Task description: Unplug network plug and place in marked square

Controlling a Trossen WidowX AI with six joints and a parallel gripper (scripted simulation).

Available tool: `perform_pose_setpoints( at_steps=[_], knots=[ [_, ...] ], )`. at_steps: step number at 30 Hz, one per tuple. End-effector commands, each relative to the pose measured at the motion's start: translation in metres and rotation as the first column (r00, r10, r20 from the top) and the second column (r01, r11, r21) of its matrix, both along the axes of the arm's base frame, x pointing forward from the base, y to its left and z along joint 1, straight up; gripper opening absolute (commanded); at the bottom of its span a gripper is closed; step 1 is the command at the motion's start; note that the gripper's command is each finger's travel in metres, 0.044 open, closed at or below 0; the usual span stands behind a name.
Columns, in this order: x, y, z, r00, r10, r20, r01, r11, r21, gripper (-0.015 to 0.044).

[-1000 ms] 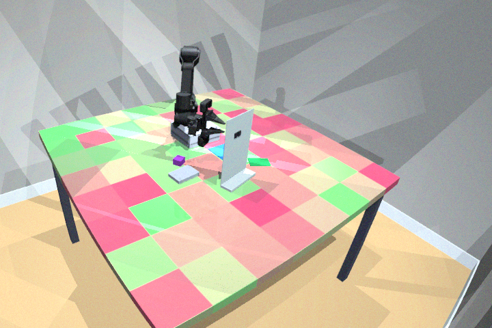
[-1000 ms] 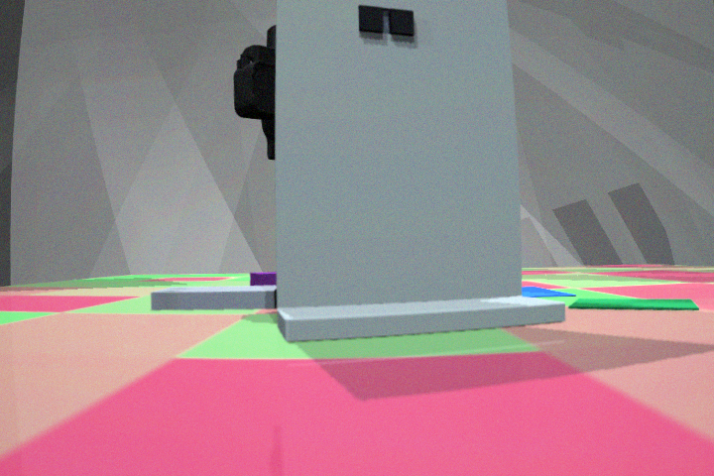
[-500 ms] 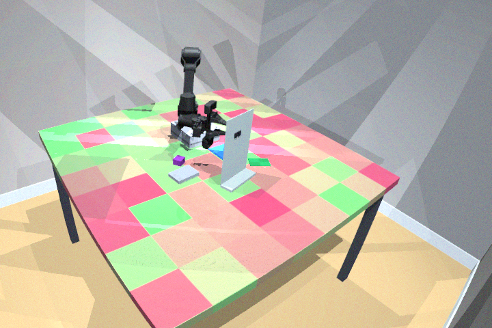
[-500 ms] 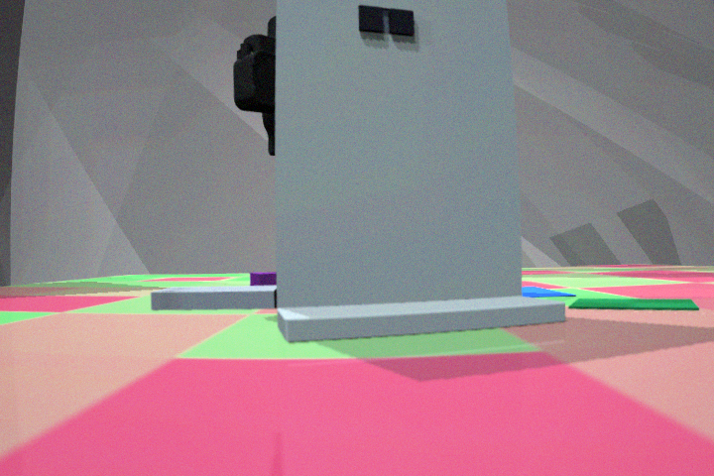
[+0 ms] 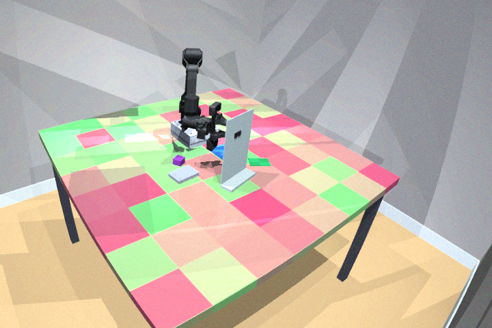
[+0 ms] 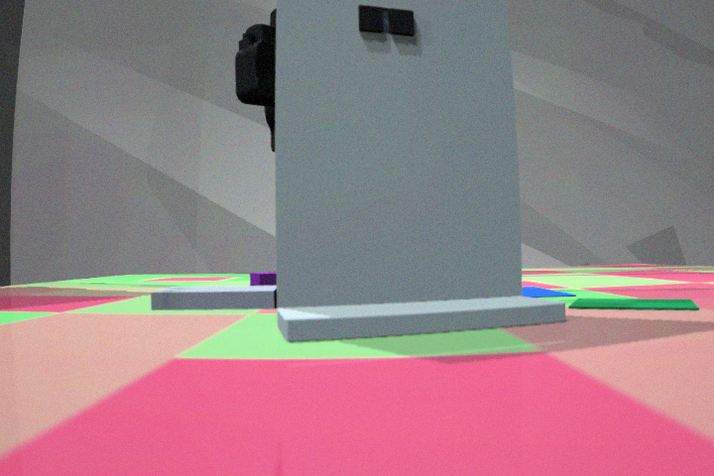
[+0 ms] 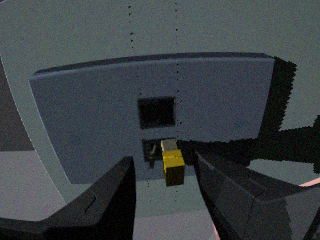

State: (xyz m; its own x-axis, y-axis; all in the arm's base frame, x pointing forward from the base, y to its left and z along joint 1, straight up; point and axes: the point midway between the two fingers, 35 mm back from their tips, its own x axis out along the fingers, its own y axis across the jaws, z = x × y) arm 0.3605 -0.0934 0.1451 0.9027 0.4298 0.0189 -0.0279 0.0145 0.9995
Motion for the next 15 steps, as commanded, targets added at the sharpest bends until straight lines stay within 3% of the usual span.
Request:
perform_pose_setpoints(
  at_steps=[1,15],
  knots=[
    [0.0027,0.0001,-0.0017,1.0,-0.003,-0.004,0.003,1.0,0.001,0.0077],
    [0.0027,0.0001,-0.0017,1.0,-0.003,-0.004,0.003,1.0,0.001,0.0]
  ],
)
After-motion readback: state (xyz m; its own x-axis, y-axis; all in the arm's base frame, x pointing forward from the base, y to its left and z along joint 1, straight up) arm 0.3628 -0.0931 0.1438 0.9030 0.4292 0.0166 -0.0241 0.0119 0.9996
